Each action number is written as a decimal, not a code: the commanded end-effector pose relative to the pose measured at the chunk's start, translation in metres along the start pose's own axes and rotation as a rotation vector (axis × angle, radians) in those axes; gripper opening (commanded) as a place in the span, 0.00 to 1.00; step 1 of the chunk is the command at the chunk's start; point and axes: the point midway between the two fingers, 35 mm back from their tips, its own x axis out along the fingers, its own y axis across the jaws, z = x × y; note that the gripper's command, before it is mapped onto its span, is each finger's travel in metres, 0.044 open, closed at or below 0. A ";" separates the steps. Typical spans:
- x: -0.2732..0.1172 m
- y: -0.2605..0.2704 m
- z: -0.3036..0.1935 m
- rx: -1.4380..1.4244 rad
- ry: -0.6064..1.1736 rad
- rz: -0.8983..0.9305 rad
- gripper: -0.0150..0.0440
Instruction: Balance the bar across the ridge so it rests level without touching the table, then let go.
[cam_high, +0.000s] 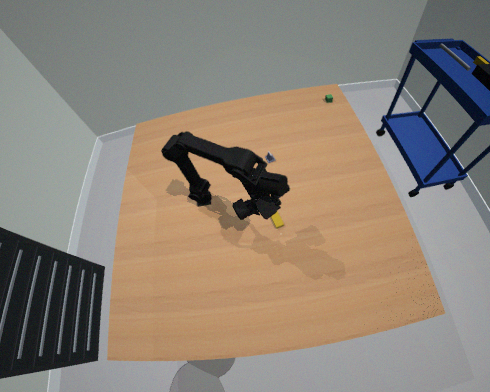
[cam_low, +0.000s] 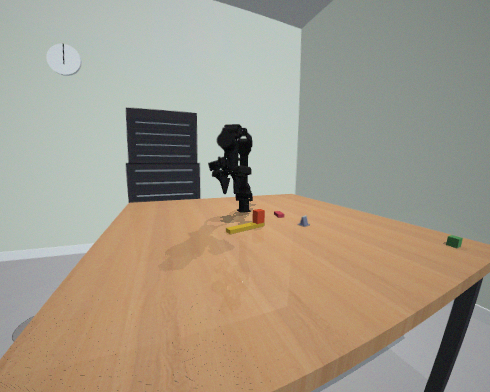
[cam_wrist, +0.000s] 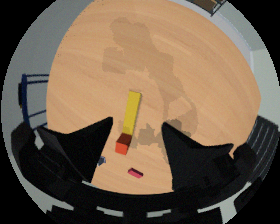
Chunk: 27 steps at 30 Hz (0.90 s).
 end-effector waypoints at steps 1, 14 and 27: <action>0.003 0.014 -0.013 0.028 0.047 -0.034 0.79; 0.012 0.042 -0.051 0.087 0.152 -0.144 0.79; 0.081 0.035 -0.059 0.087 0.151 -0.144 0.79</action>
